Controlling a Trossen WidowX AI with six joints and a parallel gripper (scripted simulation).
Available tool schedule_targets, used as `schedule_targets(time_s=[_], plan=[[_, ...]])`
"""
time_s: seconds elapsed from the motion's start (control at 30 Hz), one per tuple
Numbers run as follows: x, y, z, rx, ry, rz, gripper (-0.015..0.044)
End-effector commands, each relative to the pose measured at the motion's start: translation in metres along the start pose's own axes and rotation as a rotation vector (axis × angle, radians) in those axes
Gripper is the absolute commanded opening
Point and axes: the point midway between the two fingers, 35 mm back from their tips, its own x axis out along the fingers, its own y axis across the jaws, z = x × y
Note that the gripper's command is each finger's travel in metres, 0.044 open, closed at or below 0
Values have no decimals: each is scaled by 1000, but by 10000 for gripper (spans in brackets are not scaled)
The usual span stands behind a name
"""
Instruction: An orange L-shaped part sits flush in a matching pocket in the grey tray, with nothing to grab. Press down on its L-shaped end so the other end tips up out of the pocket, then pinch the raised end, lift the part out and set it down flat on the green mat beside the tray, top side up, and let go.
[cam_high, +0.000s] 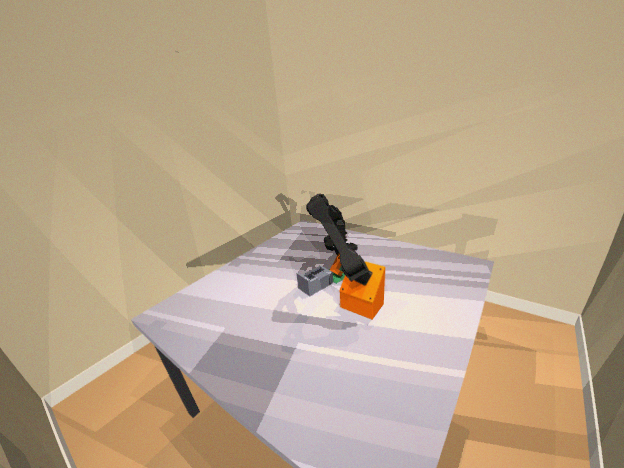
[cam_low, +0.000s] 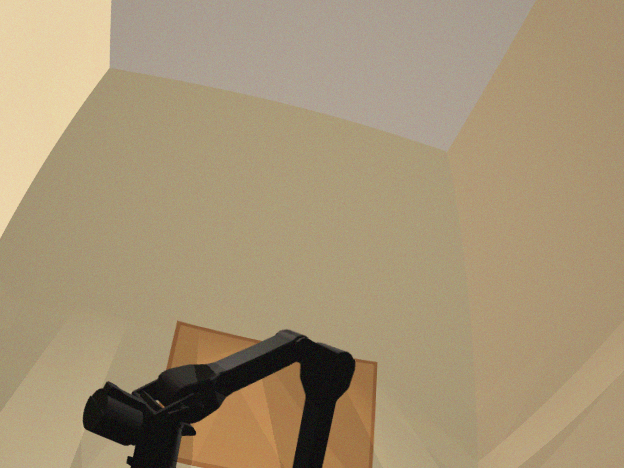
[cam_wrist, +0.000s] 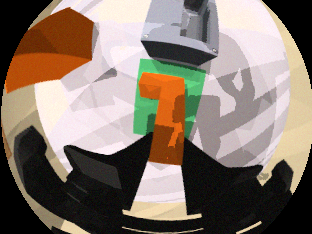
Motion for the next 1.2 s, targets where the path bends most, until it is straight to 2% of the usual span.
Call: schedule_targets(time_s=[0.0,0.6,0.93,1.0,1.1,1.17], plan=[[8,1,1,10,-8,1,0],[8,2,0,3,-4,4,0],[4,1,0,4,-4,4,263],[-10,-1,-1,5,-3,3,315],[-52,-1,-2,9,-3,2,394],[-77,1,-1,11,-4,2,400]])
